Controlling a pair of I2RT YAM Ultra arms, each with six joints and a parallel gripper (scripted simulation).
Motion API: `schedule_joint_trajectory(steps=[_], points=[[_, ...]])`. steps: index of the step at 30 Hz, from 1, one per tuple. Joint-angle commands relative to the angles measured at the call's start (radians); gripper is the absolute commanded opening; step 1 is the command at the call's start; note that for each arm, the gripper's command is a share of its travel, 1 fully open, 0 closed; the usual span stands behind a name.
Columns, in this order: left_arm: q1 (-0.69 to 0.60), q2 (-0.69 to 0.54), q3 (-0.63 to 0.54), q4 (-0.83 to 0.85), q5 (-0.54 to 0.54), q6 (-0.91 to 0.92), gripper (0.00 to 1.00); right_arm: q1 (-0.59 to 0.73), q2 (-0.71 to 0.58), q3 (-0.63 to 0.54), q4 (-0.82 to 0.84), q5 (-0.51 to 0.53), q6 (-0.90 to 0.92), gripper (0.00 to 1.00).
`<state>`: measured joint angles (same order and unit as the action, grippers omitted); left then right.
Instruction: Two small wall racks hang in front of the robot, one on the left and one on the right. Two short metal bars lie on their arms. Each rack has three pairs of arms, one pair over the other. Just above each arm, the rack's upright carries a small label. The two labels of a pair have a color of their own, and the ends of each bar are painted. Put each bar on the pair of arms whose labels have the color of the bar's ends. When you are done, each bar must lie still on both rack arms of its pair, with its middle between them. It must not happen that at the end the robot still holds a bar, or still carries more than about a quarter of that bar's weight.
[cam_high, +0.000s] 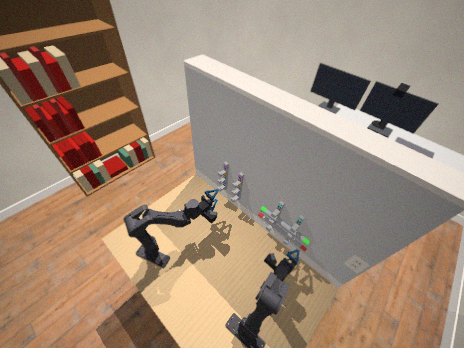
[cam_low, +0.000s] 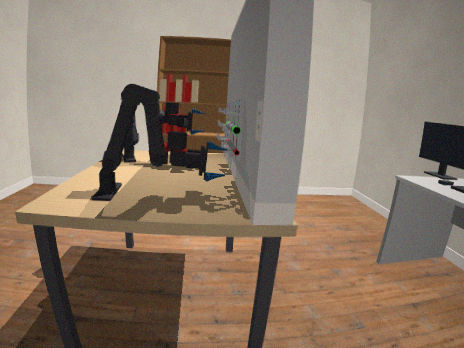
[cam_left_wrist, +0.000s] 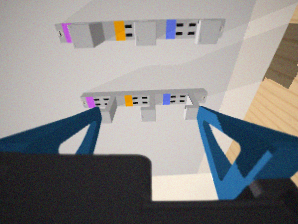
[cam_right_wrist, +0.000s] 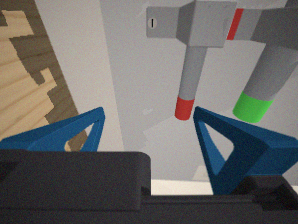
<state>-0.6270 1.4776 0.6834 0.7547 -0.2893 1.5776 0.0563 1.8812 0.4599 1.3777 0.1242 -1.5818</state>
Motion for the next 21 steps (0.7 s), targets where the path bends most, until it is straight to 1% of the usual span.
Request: schedule_joint_trajectory(steps=[1,6,21], points=[[0.007,-0.027,-0.005,0.014,0.008,-0.011,1.00,0.011,-0.050,-0.018,0.008,0.009,0.009,1.00],[0.007,-0.027,-0.005,0.014,0.008,-0.011,1.00,0.013,-0.074,-0.031,-0.003,0.011,0.009,1.00],[0.007,-0.027,-0.005,0.014,0.008,-0.011,1.00,0.023,-0.199,-0.091,-0.065,0.021,0.008,1.00]])
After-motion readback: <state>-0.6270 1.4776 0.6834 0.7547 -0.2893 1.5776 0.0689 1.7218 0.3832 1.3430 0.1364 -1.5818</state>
